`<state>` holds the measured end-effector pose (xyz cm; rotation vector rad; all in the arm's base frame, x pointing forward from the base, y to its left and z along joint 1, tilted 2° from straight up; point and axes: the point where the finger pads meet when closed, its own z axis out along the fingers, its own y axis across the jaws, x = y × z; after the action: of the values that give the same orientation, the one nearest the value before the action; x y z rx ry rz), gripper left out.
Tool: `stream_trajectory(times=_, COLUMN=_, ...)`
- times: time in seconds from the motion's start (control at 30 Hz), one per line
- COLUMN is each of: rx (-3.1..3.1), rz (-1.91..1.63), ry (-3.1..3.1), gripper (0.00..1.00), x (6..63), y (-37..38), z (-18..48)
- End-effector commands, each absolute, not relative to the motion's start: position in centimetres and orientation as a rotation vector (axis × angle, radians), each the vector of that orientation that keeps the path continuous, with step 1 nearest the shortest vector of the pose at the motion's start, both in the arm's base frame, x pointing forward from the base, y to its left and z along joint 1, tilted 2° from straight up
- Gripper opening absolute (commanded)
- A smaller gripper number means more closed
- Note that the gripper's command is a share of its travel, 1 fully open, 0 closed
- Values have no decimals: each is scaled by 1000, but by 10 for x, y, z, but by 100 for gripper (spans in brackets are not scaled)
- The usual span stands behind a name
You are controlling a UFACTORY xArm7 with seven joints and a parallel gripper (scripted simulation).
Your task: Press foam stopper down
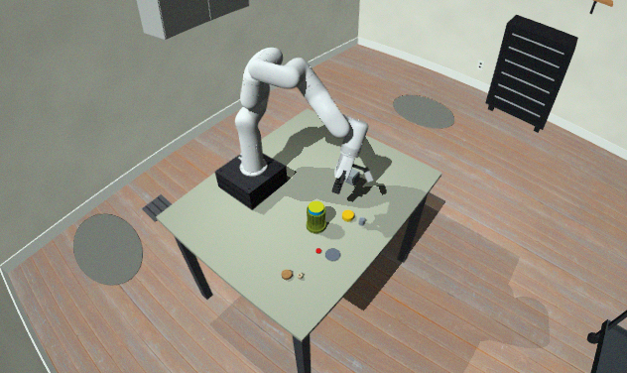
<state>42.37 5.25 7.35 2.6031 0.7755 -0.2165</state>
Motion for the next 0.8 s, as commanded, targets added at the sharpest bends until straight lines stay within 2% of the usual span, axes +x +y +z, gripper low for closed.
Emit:
stream_trajectory(times=0.0, rx=2650, rz=-212, ry=763, gripper=0, x=421, y=51, z=73)
stream_trajectory(times=0.77, rx=2837, rz=-198, ry=575, gripper=0, x=409, y=26, z=66)
